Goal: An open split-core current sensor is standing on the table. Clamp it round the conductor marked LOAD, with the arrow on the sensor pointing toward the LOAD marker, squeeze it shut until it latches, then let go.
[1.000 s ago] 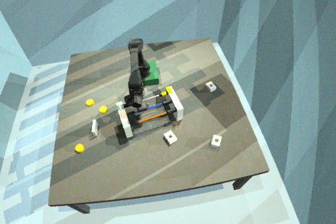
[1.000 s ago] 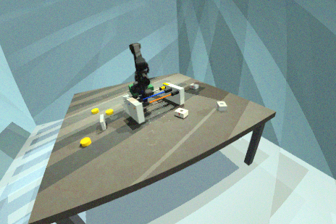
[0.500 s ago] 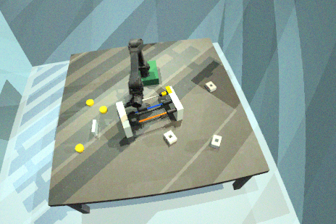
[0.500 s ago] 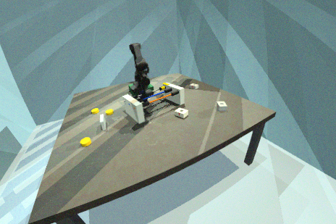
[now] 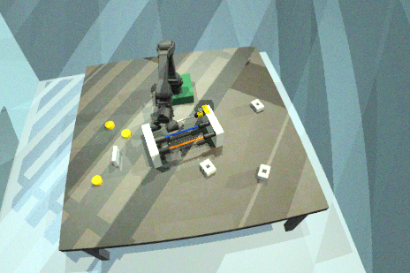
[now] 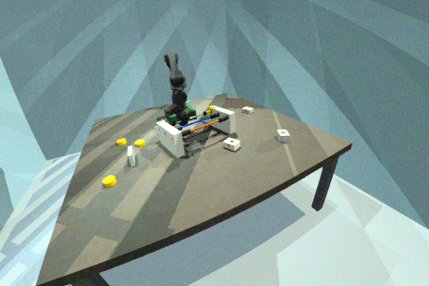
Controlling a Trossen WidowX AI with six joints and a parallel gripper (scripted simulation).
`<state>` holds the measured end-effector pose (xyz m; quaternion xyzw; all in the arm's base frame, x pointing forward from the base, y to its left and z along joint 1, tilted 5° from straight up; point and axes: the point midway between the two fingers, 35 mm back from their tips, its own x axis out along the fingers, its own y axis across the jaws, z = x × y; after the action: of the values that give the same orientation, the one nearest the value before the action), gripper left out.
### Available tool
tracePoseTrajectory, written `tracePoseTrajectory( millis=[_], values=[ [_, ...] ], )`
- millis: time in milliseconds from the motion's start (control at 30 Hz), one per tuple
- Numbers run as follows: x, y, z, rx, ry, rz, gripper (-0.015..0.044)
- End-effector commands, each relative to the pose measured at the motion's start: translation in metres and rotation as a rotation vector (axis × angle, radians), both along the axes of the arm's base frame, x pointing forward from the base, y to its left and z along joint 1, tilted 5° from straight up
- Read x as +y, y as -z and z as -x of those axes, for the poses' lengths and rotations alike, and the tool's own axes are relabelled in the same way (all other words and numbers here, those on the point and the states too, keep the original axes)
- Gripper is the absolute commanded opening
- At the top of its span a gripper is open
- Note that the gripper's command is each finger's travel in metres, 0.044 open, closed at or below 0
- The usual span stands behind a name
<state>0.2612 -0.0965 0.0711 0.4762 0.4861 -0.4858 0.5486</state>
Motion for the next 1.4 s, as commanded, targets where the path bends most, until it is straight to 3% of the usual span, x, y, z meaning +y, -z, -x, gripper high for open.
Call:
tracePoseTrajectory(
  millis=[0, 1367],
  values=[
    [0.0000, 0.0000, 0.0000, 0.000, 0.000, 0.000, 0.0000],
    [0.0005, -0.0003, -0.0075, -0.036, -0.003, -0.003, 0.0000]
  ],
)
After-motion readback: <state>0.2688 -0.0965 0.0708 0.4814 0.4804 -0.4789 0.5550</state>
